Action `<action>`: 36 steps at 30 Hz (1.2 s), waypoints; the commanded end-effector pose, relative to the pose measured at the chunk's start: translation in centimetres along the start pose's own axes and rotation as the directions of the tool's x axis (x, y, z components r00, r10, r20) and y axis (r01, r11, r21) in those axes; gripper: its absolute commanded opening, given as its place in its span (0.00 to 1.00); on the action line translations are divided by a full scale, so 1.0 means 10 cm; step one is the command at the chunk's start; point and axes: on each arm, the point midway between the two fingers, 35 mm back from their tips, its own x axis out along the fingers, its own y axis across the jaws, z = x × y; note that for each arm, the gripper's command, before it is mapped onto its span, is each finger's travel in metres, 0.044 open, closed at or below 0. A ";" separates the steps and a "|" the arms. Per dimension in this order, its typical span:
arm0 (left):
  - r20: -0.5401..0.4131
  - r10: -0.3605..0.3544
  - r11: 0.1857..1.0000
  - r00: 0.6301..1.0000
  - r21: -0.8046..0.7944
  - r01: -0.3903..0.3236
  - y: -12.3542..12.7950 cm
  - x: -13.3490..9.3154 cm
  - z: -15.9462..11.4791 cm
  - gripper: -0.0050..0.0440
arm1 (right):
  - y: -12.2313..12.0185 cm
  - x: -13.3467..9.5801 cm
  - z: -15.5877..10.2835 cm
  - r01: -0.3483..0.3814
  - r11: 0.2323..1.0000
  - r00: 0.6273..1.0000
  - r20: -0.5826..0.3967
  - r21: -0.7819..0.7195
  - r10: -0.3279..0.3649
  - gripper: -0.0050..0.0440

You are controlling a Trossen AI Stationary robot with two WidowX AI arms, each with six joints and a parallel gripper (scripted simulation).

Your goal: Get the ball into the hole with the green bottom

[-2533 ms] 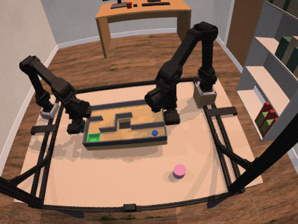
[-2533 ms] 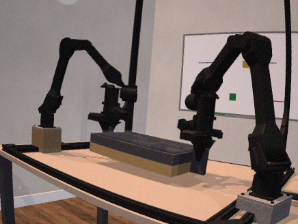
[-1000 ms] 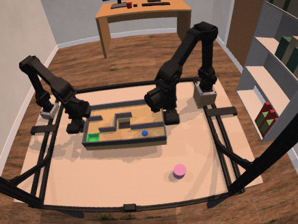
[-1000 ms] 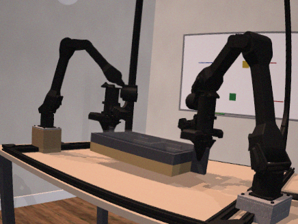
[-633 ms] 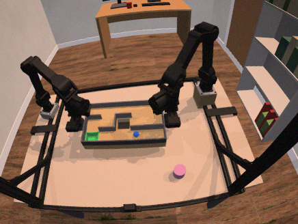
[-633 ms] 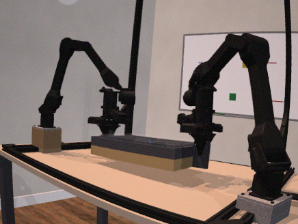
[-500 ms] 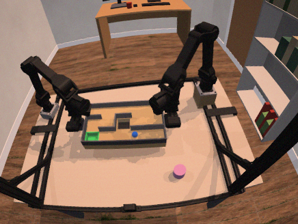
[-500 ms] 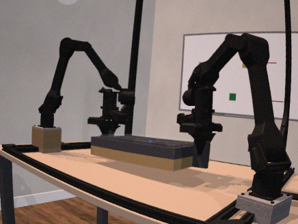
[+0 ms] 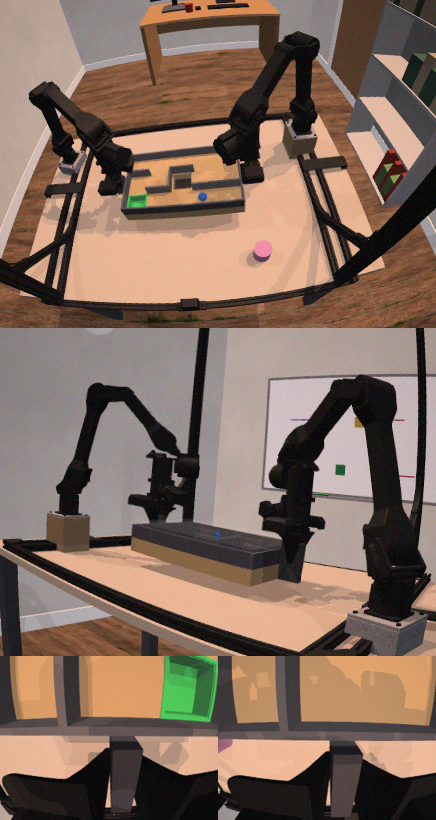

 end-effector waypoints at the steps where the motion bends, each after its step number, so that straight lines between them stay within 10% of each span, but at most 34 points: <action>1: 0.032 -0.004 1.000 0.999 0.000 0.004 -0.01 0.03 -0.04 0.14 | 0.02 -0.08 0.04 -0.003 1.000 1.000 -0.023 0.001 0.003 0.14; 36: -0.028 0.002 1.000 1.000 0.000 -0.002 -0.01 -0.10 -0.01 0.14 | 0.02 0.04 0.02 0.003 1.000 0.999 0.036 0.001 -0.003 0.14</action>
